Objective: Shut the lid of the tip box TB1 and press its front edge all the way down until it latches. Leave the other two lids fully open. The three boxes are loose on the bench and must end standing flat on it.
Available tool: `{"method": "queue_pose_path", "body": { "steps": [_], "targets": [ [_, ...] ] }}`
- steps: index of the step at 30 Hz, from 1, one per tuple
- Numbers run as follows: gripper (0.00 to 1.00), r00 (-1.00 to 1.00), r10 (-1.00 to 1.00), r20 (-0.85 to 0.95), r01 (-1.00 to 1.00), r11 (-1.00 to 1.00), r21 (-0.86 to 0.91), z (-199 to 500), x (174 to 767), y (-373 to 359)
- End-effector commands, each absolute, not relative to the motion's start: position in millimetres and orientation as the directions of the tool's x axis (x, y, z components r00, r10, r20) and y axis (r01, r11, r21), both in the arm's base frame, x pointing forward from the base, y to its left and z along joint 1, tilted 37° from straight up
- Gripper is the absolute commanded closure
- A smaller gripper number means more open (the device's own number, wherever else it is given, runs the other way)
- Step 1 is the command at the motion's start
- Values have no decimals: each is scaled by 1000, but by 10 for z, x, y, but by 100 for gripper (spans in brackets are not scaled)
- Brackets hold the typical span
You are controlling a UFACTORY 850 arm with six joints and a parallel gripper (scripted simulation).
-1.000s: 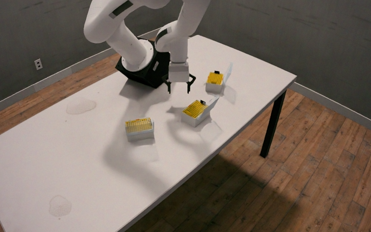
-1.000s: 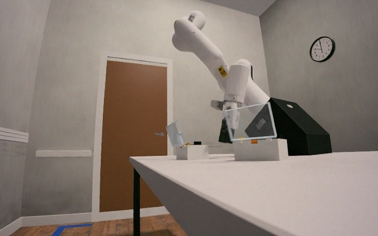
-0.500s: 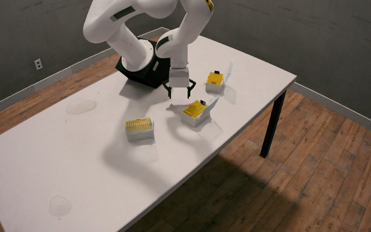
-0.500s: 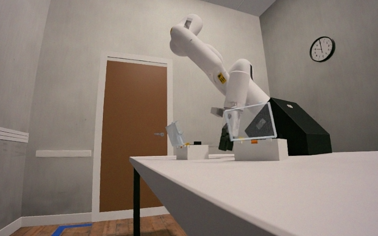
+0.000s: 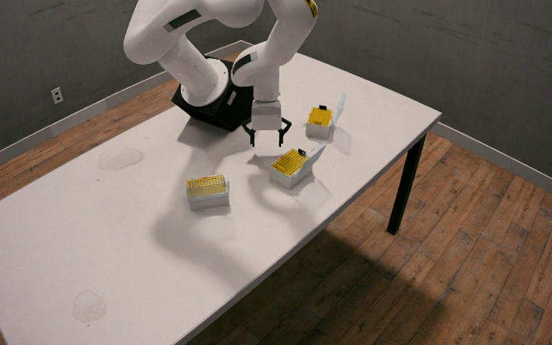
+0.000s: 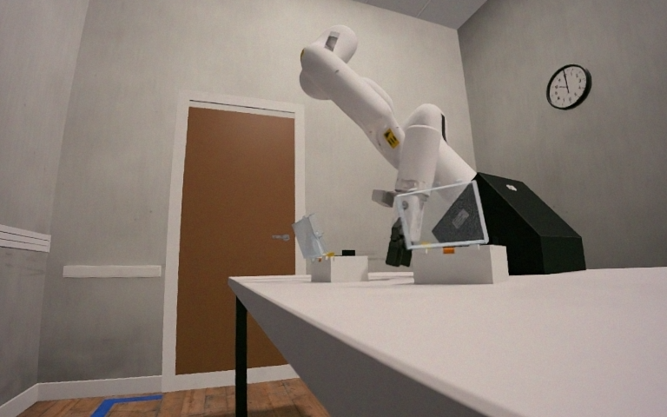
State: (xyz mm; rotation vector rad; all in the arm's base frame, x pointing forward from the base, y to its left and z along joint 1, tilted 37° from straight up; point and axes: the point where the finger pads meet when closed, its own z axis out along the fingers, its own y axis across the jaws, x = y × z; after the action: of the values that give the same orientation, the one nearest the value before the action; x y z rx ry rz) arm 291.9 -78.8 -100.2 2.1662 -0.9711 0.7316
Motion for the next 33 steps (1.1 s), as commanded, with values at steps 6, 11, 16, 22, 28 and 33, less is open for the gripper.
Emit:
{"method": "queue_pose_path", "body": {
  "steps": [6,11,16,22,28,33],
  "targets": [
    [0,571,-431,699,-791,-518,326,-1000,2922,-785],
    [0,571,-431,699,-791,-518,326,-1000,2922,-785],
    [0,571,-431,699,-791,-518,326,-1000,2922,-785],
    [0,571,-431,699,-791,-518,326,-1000,2922,-785],
    [0,571,-431,699,-791,-518,326,-1000,2922,-785],
    [0,571,-431,699,-791,-518,326,-961,2918,-755]
  ]
}}
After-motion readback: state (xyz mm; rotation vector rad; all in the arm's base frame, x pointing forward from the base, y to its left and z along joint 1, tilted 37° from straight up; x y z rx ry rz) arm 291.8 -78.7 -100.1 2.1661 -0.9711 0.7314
